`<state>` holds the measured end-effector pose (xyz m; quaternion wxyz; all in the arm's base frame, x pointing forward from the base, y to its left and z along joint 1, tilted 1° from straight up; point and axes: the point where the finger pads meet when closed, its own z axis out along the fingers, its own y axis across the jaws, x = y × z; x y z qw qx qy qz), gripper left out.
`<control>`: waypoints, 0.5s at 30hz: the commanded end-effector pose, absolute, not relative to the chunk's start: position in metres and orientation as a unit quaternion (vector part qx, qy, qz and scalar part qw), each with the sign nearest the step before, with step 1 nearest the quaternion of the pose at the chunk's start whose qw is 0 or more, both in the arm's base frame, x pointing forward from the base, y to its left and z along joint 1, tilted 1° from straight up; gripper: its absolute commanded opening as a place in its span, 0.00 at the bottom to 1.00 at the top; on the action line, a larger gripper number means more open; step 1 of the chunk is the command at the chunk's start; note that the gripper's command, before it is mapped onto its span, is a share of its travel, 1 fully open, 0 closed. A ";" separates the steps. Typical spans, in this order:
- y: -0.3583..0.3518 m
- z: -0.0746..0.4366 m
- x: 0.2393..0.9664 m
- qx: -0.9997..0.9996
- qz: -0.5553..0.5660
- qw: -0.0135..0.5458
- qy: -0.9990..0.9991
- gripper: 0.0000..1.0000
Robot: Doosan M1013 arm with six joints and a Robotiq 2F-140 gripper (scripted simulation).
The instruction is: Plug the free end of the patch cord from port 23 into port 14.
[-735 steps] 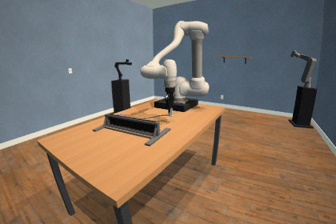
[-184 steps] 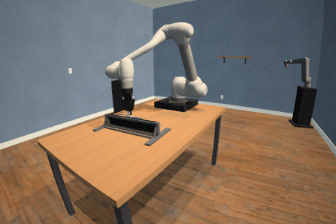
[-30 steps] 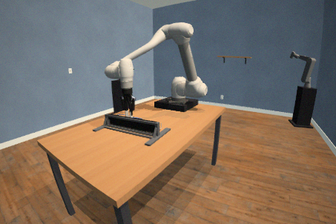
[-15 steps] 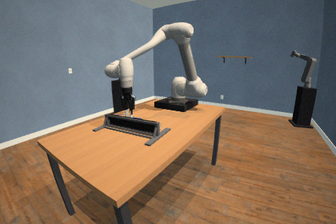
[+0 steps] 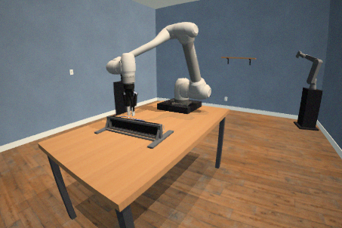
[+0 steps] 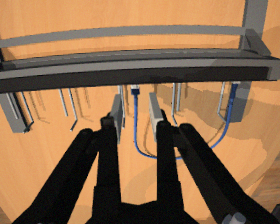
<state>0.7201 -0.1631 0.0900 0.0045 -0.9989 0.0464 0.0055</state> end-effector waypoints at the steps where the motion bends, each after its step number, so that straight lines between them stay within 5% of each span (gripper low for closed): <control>1: -0.163 0.095 0.720 -0.999 0.006 0.005 0.046 0.22; 15: -0.163 0.124 0.720 -0.999 0.006 0.005 0.046 0.22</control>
